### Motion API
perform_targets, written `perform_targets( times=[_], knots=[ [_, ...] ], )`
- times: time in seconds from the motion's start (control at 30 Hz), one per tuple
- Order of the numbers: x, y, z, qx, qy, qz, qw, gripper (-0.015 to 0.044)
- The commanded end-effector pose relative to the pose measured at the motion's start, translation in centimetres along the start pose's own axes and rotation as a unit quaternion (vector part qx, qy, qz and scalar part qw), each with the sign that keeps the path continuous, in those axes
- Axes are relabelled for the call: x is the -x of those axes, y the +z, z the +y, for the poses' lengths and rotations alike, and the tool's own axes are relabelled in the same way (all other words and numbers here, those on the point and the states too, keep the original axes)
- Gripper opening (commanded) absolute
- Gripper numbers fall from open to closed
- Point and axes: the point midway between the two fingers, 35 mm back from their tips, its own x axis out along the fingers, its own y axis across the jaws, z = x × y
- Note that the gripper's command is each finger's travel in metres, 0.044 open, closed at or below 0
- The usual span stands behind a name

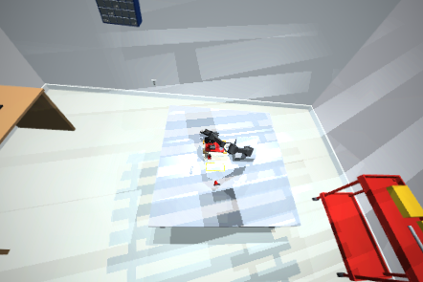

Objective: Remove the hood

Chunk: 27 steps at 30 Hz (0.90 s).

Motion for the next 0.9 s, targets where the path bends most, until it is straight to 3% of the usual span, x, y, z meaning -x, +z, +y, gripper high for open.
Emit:
perform_targets(
  times=[0.0, 0.43, 0.87],
  knots=[
    [0.4, 0.0, -0.1, 0.003, -0.002, 0.001, 1.0, 0.0],
    [1.3, 0.0, -0.1, 0.002, -0.002, 0.001, 1.0, 0.0],
    [5.8, 0.0, -0.1, 0.002, -0.003, 0.001, 1.0, 0.0]
  ],
)
